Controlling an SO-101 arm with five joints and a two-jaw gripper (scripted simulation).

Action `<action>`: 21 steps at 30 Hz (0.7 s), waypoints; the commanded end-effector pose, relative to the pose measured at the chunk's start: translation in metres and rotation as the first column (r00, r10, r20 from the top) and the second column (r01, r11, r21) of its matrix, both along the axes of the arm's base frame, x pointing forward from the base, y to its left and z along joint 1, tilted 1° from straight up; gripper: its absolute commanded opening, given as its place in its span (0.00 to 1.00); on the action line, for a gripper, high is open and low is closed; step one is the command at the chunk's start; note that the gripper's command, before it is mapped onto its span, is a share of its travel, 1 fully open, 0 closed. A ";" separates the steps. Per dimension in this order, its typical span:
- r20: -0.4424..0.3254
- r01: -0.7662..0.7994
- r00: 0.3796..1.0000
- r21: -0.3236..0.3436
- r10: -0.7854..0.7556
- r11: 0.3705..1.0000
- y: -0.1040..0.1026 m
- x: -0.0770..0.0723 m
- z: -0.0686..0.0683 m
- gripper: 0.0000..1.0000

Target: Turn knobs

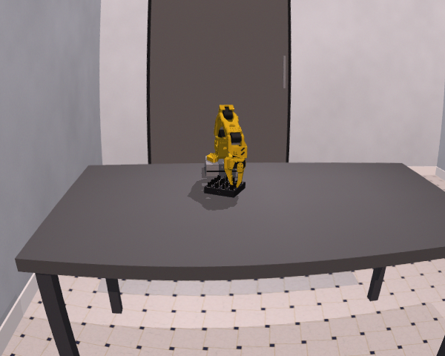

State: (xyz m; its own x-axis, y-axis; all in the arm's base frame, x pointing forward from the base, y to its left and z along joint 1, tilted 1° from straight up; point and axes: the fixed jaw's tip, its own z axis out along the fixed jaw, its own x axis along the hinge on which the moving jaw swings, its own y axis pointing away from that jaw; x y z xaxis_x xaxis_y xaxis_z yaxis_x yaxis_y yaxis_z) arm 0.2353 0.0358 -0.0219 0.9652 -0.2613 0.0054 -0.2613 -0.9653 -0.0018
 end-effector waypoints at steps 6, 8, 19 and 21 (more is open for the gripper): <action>-0.018 -0.131 0.991 -0.001 0.131 0.991 0.002 -0.003 -0.003 0.01; -0.018 -0.166 0.986 -0.001 0.166 0.986 0.002 -0.003 -0.003 0.01; -0.018 -0.304 0.953 0.001 0.304 0.953 0.002 -0.002 -0.003 0.01; -0.018 -0.308 0.951 0.001 0.308 0.951 0.002 -0.002 -0.003 0.01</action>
State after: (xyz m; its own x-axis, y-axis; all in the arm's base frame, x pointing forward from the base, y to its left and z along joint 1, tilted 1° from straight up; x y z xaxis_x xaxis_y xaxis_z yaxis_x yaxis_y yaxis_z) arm 0.2369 0.0358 -0.0220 0.9997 0.0251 0.0037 0.0251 -0.9997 -0.0008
